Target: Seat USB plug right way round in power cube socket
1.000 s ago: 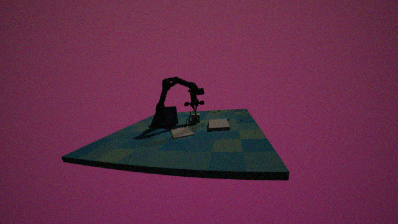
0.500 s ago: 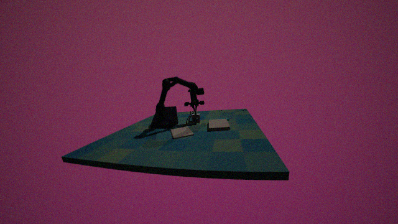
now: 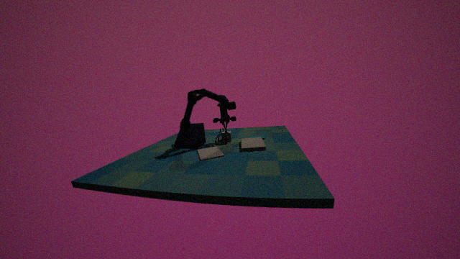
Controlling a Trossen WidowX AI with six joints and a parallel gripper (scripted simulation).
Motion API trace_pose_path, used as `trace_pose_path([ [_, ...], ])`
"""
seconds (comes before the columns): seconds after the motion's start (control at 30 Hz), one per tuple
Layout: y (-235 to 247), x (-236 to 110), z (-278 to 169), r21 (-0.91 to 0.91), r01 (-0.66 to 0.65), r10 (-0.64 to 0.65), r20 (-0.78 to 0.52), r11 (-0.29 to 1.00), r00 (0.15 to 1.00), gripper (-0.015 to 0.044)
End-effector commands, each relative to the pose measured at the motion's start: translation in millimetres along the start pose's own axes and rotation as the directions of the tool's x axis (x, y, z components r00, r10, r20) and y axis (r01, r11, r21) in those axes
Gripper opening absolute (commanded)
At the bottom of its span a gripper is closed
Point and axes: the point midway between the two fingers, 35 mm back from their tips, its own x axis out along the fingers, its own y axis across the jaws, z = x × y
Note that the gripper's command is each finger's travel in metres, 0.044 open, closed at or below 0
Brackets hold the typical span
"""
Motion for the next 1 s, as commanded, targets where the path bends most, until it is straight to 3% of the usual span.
trace_pose_path([
  [0.0, -0.1, 2.3, 1.1, -0.005, 0.002, -0.002, 0.005, 1.000, 1.000, 0.0000],
  [0.03, -0.1, 2.3, 1.1, -0.005, 0.002, -0.002, 0.005, 1.000, 1.000, 0.0000],
  [0.17, 0.0, 0.0, 0.0, 0.000, 0.000, 0.000, 0.000, 1.000, 1.000, 0.0095],
  [0.97, 0.0, -5.9, -0.5, 0.000, 0.001, -0.001, 0.000, 1.000, 1.000, 0.0095],
])
